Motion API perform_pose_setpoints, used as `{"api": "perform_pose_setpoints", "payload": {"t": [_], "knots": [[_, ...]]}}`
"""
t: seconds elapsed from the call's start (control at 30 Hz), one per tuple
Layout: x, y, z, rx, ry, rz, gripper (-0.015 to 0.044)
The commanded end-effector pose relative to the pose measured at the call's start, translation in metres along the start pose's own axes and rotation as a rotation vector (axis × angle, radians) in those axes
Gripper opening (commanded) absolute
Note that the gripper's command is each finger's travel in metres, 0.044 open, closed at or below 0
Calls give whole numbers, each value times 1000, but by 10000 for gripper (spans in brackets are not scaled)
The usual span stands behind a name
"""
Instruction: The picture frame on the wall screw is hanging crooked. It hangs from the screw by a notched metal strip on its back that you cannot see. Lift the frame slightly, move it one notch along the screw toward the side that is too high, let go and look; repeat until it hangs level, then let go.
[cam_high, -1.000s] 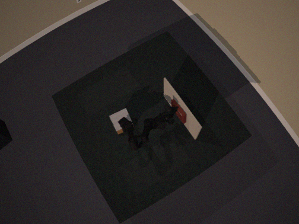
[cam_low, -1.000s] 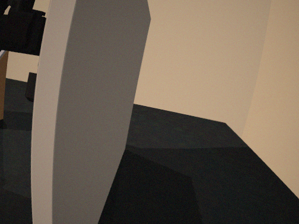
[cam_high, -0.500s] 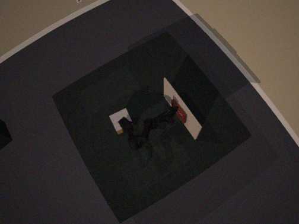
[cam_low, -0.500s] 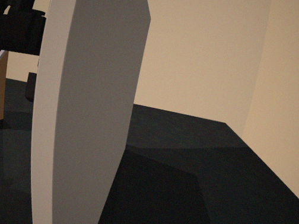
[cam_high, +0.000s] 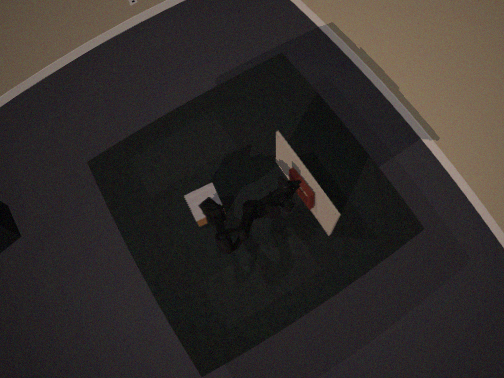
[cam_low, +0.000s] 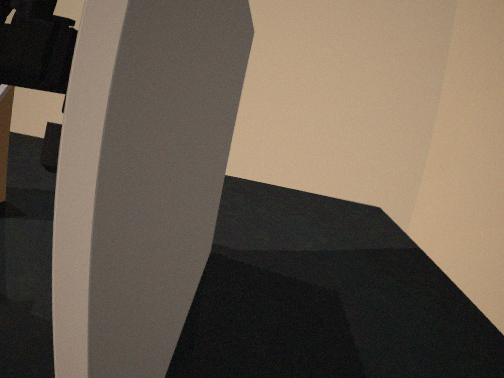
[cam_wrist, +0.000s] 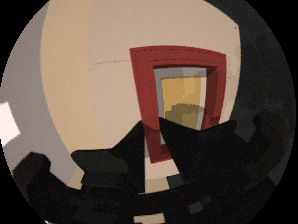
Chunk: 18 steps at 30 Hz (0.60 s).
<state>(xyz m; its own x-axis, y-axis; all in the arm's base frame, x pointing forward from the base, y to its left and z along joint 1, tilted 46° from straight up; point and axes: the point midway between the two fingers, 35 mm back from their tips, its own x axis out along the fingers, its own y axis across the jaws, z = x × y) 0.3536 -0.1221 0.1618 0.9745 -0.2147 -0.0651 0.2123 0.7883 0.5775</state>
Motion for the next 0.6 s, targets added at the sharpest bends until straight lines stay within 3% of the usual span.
{"api": "perform_pose_setpoints", "payload": {"t": [0.0, 0.57], "knots": [[0, 3, 0, 4, 3, 12, 0], [0, 4, 6, 4, 3, 12, 0]]}}
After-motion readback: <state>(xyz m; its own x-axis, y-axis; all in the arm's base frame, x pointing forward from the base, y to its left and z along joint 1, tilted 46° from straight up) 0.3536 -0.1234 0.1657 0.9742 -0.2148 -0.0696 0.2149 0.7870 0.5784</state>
